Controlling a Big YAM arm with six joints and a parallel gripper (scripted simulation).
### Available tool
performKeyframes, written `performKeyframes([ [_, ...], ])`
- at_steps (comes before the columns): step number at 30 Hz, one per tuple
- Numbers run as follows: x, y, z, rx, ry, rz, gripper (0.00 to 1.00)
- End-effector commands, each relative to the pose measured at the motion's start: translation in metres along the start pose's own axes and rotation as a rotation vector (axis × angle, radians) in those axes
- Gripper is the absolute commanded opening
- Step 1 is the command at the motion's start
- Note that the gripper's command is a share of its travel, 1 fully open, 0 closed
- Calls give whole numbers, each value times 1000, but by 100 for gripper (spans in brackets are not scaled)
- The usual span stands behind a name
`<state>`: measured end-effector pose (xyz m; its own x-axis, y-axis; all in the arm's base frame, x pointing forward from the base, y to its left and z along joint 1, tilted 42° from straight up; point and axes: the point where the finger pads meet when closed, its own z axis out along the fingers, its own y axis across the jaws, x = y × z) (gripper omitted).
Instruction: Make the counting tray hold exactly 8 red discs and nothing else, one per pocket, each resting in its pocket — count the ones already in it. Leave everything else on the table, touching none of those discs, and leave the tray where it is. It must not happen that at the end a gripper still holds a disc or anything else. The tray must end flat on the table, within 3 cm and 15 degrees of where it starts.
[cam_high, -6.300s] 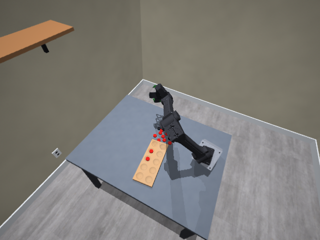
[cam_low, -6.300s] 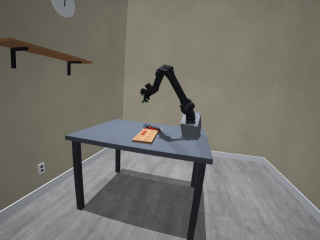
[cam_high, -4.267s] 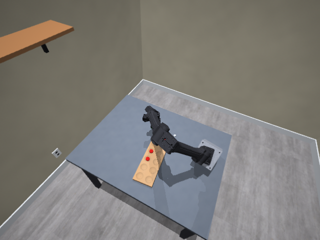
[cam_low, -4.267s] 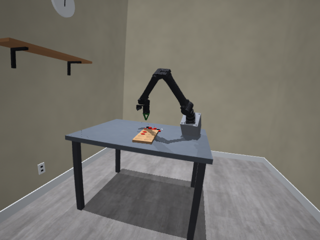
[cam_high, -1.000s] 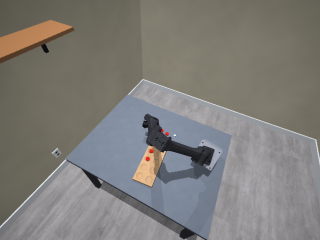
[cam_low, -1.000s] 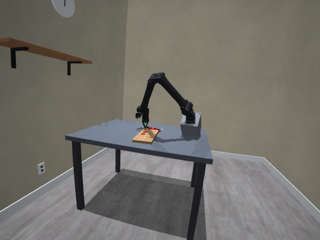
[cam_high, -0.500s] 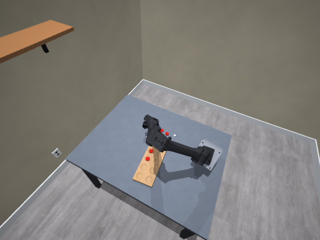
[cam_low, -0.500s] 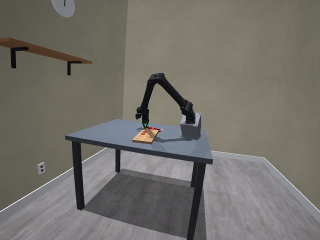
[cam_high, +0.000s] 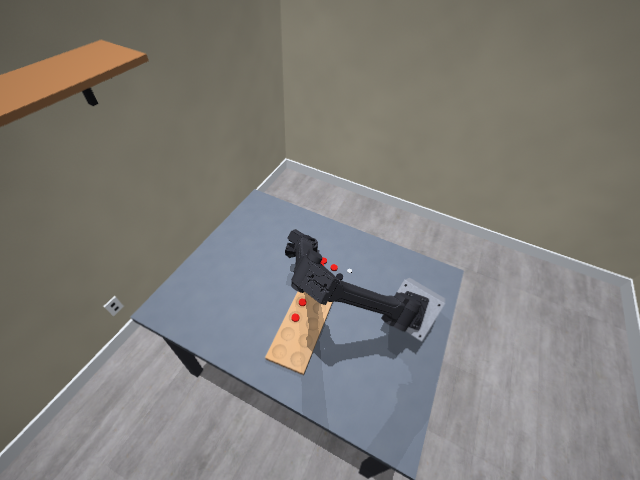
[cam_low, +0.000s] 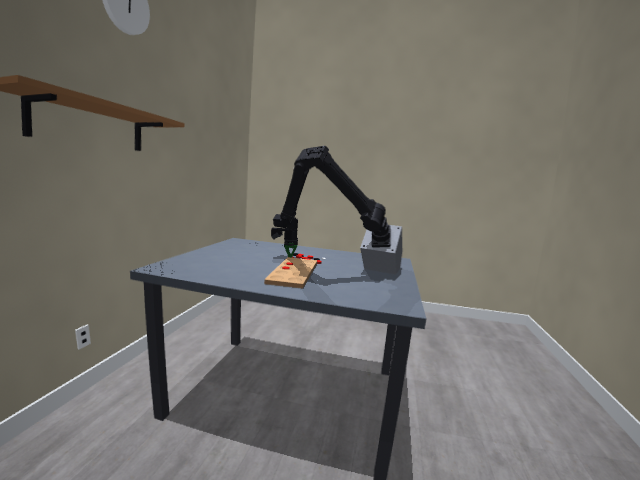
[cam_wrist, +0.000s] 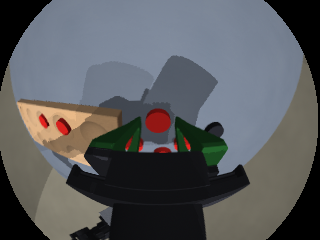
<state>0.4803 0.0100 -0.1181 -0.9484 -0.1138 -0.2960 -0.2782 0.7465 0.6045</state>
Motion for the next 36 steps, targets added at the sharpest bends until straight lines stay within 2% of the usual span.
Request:
performKeyframes([
  [1,0,1,9,-6,3,-4,46],
  [27,1,1,13,-6,3,-3,46],
  [28,1,1,13,-6,3,-3,0],
  [36,1,1,13,-6,3,-4,0],
])
